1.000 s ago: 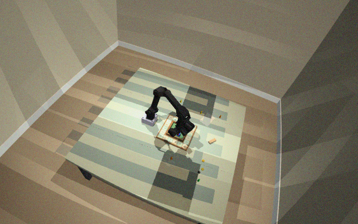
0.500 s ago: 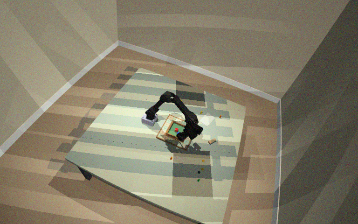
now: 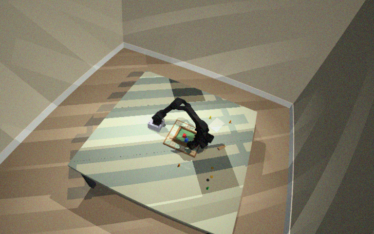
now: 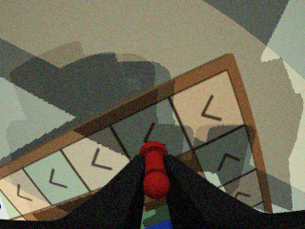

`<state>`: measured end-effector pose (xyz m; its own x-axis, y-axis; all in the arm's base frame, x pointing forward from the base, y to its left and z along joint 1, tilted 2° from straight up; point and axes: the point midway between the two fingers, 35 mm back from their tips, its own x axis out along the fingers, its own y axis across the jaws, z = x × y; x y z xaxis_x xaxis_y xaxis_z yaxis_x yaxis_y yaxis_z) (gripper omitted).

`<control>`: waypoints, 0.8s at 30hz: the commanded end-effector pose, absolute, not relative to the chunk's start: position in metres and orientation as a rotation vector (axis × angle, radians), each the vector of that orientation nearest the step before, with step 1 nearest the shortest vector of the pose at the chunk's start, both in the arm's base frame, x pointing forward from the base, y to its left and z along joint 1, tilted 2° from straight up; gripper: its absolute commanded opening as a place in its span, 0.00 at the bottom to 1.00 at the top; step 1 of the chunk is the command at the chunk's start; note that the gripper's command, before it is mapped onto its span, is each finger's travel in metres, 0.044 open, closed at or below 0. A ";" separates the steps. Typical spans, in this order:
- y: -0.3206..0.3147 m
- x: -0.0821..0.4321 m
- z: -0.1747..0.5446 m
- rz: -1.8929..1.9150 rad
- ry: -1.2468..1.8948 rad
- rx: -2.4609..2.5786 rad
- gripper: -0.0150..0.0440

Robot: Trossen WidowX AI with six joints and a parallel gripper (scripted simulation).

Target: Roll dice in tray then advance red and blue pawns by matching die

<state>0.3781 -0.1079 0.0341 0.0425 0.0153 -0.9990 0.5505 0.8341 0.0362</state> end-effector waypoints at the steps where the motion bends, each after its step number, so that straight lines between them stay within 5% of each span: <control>1: -0.107 0.377 0.021 -0.437 1.492 0.480 0.25; 16: -0.107 0.377 0.004 -0.437 1.492 0.480 0.25; 24: -0.107 0.377 0.008 -0.435 1.494 0.477 0.61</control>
